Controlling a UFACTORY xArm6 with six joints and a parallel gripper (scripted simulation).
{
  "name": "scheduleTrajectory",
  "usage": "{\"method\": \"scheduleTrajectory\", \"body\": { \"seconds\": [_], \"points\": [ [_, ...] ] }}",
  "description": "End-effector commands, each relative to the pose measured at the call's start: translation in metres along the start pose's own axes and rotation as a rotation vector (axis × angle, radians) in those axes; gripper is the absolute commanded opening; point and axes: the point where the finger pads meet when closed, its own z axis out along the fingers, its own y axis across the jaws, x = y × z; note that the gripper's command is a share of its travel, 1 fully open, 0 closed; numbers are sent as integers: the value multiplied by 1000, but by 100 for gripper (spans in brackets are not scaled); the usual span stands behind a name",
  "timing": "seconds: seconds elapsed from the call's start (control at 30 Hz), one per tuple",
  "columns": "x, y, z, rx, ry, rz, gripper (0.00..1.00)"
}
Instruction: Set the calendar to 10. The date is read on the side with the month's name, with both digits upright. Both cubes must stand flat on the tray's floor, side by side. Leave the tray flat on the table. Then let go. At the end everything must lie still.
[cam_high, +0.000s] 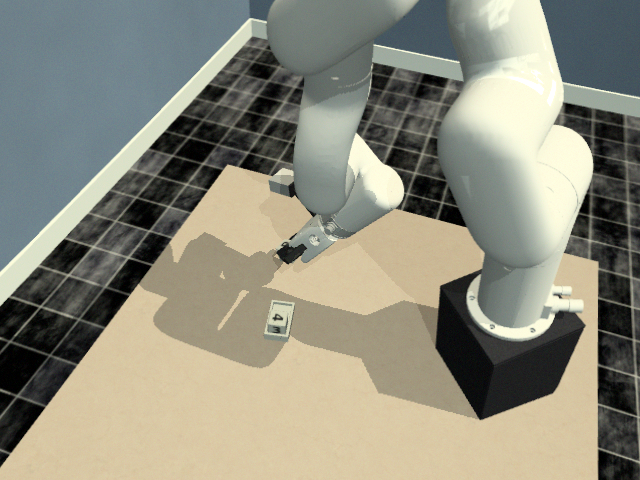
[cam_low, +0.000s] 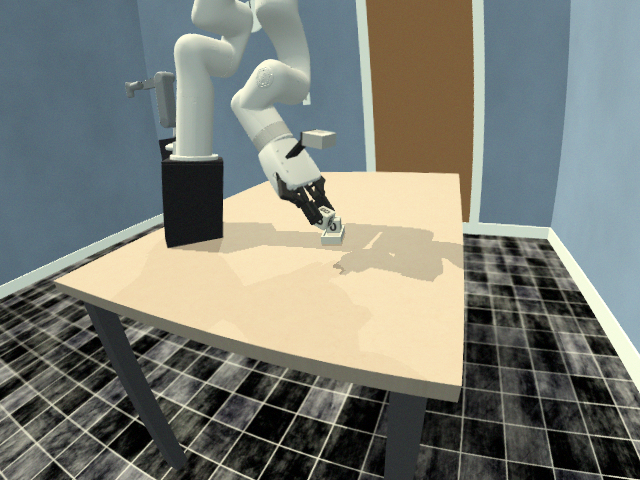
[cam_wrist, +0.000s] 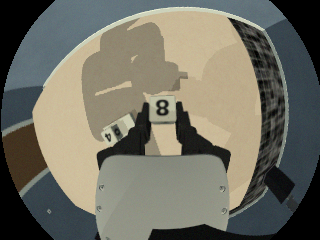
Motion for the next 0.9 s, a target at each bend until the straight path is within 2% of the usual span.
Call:
{"method": "scheduleTrajectory", "body": {
  "seconds": [0.0,0.17,0.57,0.87],
  "points": [
    [1,-1,1,6,-88,3,29],
    [4,3,-2,-12,-162,-1,29],
    [5,3,-2,-7,-172,0,29],
    [-1,-1,-4,24,-228,8,29]
  ]
}}
